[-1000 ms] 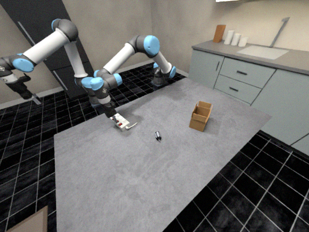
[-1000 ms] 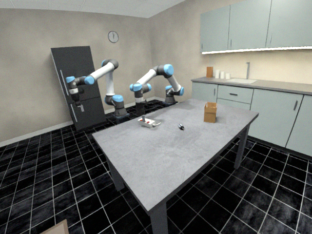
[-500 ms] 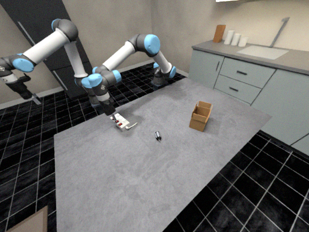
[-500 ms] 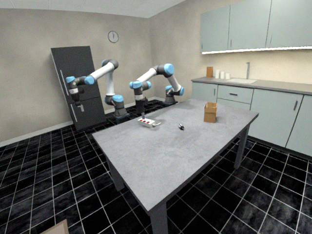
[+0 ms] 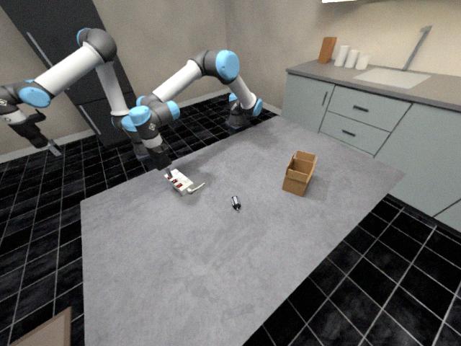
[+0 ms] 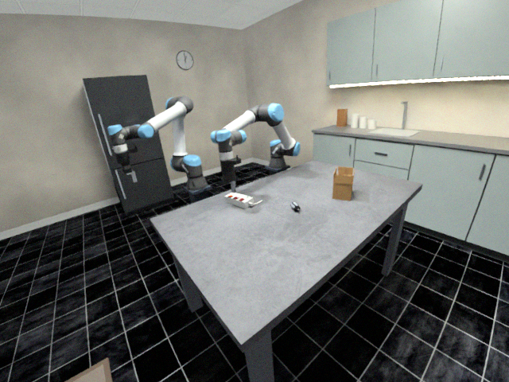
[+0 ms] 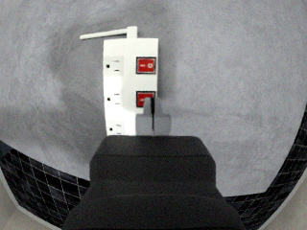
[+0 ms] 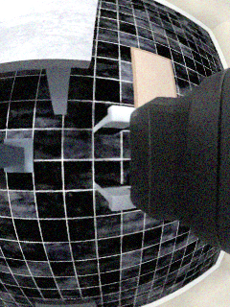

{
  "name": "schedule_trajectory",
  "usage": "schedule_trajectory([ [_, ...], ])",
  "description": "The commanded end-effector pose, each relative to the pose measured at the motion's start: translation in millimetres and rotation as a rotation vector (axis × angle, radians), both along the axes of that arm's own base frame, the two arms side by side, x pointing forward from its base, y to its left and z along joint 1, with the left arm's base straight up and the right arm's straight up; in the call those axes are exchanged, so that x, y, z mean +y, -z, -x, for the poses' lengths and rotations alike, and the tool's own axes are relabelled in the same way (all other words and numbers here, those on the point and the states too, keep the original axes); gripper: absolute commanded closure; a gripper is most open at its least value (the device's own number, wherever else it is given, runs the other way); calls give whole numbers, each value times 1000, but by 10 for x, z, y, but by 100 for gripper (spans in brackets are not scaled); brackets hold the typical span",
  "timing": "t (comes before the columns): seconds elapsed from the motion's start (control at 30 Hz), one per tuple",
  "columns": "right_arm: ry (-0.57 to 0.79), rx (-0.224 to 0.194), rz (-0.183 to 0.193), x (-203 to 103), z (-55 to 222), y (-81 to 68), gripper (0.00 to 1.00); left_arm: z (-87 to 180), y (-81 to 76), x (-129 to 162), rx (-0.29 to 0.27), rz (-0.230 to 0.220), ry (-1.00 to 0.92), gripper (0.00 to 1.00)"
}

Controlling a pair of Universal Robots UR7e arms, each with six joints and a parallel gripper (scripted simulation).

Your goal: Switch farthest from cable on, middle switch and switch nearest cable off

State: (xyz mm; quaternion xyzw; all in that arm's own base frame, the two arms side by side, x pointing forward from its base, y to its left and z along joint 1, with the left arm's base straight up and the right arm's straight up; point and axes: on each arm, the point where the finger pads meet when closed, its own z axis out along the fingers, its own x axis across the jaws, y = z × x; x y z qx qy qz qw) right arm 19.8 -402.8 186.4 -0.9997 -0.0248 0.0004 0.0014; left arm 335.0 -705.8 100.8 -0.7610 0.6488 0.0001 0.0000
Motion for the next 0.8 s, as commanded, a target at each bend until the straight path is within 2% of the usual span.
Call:
schedule_trajectory([
  [0.0, 0, -1, 3, -7, -3, -6, 0, -2, -15, -8, -1, 4, 0, 100],
  [0.33, 0, -1, 3, -7, -3, -6, 0, -2, -15, -8, -1, 4, 0, 100],
  [0.37, 0, -1, 3, -7, -3, -6, 0, -2, -16, -8, -1, 4, 0, 0],
  [0.53, 0, -1, 3, -7, -3, -6, 0, -2, -88, -8, -1, 4, 0, 0],
  [0.73, 0, -1, 3, -7, -3, -6, 0, -2, -386, -7, -1, 4, 0, 0],
  [0.77, 0, -1, 3, -7, -3, -6, 0, -2, -386, -7, -1, 4, 0, 0],
])
